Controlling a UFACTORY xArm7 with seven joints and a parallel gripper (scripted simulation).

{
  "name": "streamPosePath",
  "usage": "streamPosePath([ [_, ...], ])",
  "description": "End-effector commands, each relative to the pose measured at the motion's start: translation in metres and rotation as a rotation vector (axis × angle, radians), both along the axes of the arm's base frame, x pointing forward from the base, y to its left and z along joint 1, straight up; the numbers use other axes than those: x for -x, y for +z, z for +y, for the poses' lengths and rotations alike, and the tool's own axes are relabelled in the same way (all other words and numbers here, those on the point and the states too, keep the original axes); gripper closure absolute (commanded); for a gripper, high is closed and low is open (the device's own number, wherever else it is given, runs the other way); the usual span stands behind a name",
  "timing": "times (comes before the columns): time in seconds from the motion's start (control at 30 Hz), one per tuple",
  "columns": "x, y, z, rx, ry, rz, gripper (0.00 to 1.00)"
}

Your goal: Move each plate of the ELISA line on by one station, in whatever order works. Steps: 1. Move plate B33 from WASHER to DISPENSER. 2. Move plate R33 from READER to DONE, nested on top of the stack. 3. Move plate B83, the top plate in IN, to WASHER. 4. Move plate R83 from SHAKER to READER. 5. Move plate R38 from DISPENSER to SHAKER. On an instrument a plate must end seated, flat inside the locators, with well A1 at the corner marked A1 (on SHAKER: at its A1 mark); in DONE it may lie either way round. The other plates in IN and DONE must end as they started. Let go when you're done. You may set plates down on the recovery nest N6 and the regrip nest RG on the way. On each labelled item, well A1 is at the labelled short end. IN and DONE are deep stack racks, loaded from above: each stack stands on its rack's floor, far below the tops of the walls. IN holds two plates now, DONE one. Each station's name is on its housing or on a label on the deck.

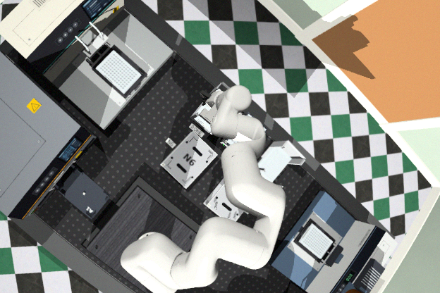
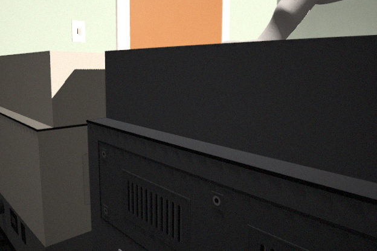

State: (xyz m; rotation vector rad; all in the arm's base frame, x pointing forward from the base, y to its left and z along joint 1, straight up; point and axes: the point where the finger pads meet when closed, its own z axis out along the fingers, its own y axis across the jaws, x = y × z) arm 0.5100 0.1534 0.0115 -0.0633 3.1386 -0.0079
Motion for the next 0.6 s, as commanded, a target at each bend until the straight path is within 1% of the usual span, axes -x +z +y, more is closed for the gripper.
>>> streamPosePath([
  [0.0,-0.0017,0.0012,0.0006,-0.001,0.000,-0.005,1.00],
  [0.57,-0.0017,-0.0038,0.0006,-0.001,0.000,-0.005,1.00],
])
